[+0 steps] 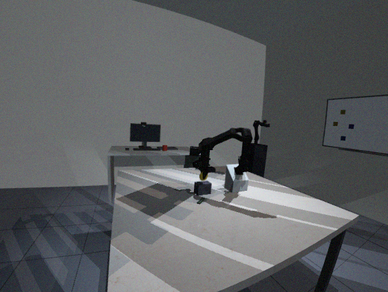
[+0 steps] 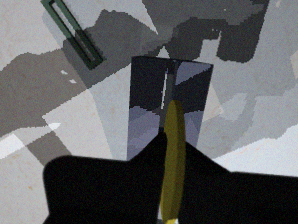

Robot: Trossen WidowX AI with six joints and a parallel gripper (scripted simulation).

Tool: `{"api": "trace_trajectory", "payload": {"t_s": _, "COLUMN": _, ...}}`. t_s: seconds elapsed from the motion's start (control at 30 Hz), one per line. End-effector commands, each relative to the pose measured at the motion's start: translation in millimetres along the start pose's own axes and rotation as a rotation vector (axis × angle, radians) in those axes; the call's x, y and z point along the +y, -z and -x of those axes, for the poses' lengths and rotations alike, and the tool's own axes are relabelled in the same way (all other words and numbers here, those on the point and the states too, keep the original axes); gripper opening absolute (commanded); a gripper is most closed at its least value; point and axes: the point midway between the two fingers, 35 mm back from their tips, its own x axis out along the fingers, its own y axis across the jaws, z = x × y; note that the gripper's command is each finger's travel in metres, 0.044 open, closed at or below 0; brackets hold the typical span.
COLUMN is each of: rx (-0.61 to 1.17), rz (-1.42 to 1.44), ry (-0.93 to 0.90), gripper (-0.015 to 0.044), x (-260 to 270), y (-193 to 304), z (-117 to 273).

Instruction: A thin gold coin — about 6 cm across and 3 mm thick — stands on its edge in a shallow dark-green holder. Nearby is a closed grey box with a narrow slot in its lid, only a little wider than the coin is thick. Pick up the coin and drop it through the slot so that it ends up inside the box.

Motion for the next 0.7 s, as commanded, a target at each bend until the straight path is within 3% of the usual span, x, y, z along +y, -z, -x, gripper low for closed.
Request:
{"api": "trace_trajectory", "payload": {"t_s": 0.0, "rx": -0.003, "rz": -0.004, "ry": -0.003, "gripper": 0.0, "x": 0.3, "y": -0.4, "z": -2.4}}
{"api": "trace_trajectory", "payload": {"t_s": 0.6, "rx": -0.003, "rz": -0.003, "ry": -0.004, "gripper": 0.0, "x": 0.6, "y": -0.2, "z": -13.1}}
{"api": "trace_trajectory", "payload": {"t_s": 0.67, "rx": 0.0, "rz": 0.0, "ry": 0.0, "gripper": 0.0053, "x": 0.5, "y": 0.2, "z": -11.6}}
